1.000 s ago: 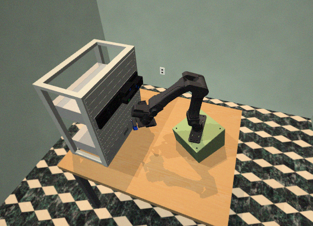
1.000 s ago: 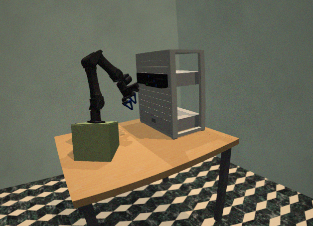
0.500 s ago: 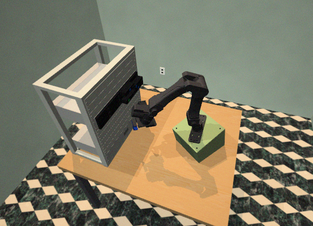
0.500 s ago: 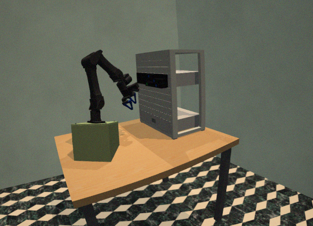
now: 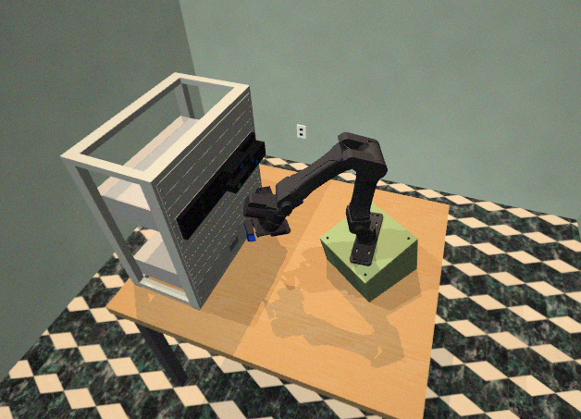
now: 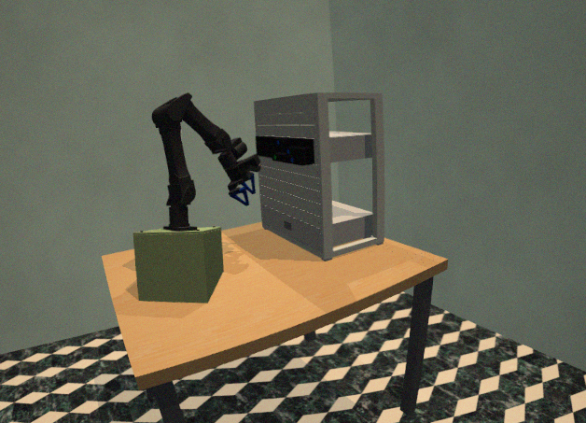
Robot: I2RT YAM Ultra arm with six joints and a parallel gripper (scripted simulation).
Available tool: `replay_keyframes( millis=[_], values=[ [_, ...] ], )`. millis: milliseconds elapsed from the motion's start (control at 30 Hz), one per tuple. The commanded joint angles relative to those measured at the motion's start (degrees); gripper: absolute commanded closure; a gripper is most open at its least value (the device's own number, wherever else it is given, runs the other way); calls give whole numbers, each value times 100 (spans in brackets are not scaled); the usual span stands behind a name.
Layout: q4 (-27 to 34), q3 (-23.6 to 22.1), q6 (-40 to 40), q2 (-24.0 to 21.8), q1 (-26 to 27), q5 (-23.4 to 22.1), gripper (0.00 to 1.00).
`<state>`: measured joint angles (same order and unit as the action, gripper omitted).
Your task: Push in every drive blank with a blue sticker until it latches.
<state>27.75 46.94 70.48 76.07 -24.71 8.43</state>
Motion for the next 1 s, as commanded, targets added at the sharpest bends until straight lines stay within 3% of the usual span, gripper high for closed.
replay_keyframes(
  millis=[0,267,567,967],
  values=[
    [-13,25,0,-25,3,47,0],
    [-157,-190,51,-245,92,10,0],
    [-461,-622,151,-793,244,-94,0],
    [-1154,-1797,406,-2546,893,-481,0]
  ],
)
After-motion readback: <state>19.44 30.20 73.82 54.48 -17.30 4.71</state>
